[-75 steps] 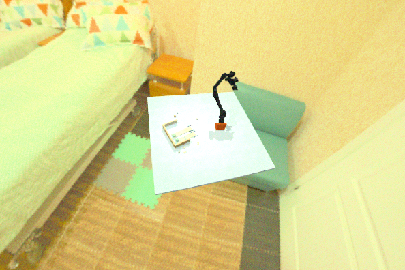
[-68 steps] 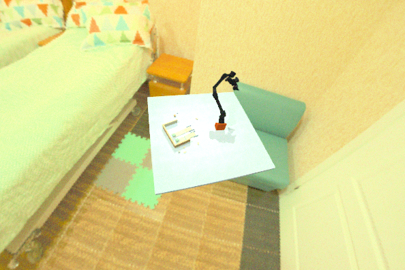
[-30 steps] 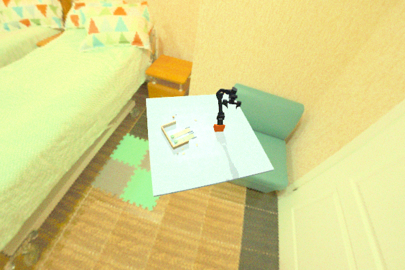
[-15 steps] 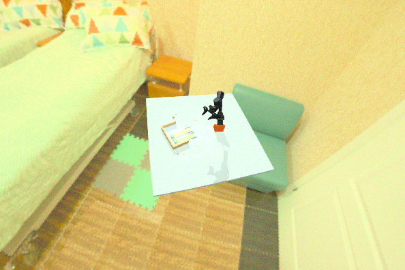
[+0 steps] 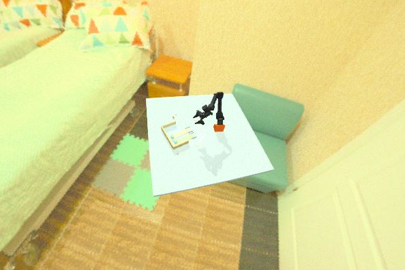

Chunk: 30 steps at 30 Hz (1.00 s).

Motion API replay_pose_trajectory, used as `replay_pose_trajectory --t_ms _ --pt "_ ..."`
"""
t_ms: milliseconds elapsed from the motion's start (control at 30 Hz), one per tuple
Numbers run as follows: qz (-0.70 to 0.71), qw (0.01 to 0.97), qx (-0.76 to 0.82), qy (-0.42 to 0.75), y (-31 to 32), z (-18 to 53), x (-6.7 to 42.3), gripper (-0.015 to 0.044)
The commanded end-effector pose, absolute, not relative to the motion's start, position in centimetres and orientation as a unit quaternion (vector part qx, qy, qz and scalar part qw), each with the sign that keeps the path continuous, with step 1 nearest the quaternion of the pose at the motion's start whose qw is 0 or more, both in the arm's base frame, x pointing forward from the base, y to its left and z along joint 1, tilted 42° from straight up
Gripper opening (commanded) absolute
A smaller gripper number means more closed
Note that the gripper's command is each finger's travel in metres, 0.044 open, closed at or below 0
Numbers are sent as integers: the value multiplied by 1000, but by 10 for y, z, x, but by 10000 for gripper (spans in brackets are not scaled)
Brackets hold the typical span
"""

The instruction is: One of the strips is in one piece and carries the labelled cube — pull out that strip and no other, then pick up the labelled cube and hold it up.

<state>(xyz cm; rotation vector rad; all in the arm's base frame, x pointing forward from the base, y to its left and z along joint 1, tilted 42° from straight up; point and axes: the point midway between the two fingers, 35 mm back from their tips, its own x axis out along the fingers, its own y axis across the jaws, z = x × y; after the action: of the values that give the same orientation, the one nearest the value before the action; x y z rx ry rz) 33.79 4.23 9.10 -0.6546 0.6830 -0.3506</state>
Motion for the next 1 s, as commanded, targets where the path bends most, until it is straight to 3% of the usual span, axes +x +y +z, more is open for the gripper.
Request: replay_pose_trajectory --t_ms 0,33,533,800,967 --pt "-177 874 -315 325 38 91 338 400" --pt "-177 874 -315 325 38 91 338 400" --pt "-181 714 -343 583 -15 47 393 6" --pt "-174 593 -312 722 -58 25 394 0" --pt "-173 582 -308 732 -62 23 393 0"
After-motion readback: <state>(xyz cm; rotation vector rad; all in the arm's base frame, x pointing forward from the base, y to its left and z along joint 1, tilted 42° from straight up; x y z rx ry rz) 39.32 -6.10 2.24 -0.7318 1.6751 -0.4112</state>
